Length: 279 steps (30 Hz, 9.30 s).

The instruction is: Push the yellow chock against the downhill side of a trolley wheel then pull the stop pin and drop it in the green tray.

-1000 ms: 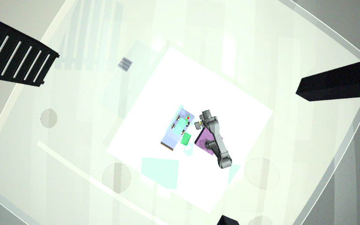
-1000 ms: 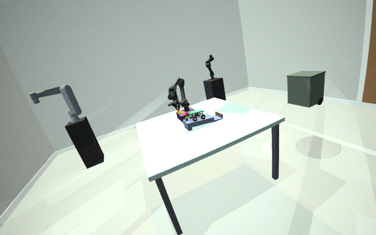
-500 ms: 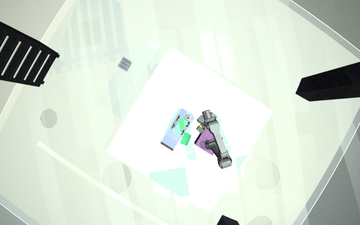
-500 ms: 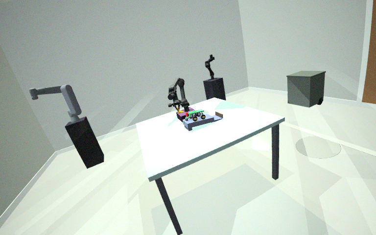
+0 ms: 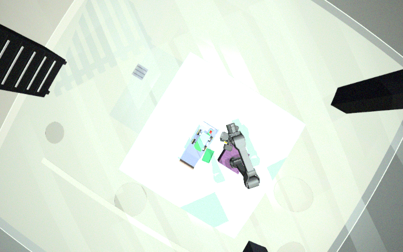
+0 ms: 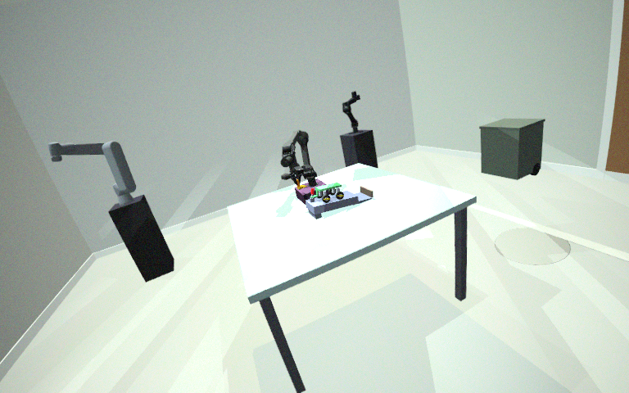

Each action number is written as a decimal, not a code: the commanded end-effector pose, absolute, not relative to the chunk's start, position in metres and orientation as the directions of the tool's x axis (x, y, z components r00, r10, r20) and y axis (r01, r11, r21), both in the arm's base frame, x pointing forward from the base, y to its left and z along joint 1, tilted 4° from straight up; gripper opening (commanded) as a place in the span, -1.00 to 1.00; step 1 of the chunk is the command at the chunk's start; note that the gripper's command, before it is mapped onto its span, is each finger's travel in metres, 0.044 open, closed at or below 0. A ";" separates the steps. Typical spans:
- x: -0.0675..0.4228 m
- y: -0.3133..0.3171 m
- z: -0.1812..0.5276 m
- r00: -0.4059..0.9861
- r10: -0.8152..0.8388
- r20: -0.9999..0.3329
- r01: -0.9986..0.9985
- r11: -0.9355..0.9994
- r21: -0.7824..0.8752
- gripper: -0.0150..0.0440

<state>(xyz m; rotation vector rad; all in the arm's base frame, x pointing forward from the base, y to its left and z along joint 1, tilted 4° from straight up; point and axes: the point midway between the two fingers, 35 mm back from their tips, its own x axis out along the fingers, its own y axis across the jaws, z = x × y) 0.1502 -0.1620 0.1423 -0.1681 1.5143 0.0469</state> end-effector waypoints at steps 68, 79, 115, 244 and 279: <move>0.180 -0.086 0.132 0.059 -0.073 -0.996 -0.993 0.101 -0.066 -0.49; 0.193 -0.053 0.129 0.060 -0.069 -0.996 -0.993 0.101 -0.067 -0.49; 0.232 0.068 0.115 0.063 -0.056 -0.996 -0.992 0.102 -0.069 -0.49; 0.283 0.100 0.046 0.060 -0.159 -0.985 -0.112 -0.982 0.151 -0.49; 0.279 0.082 0.049 0.056 -0.154 -0.986 -0.113 -0.983 0.147 -0.49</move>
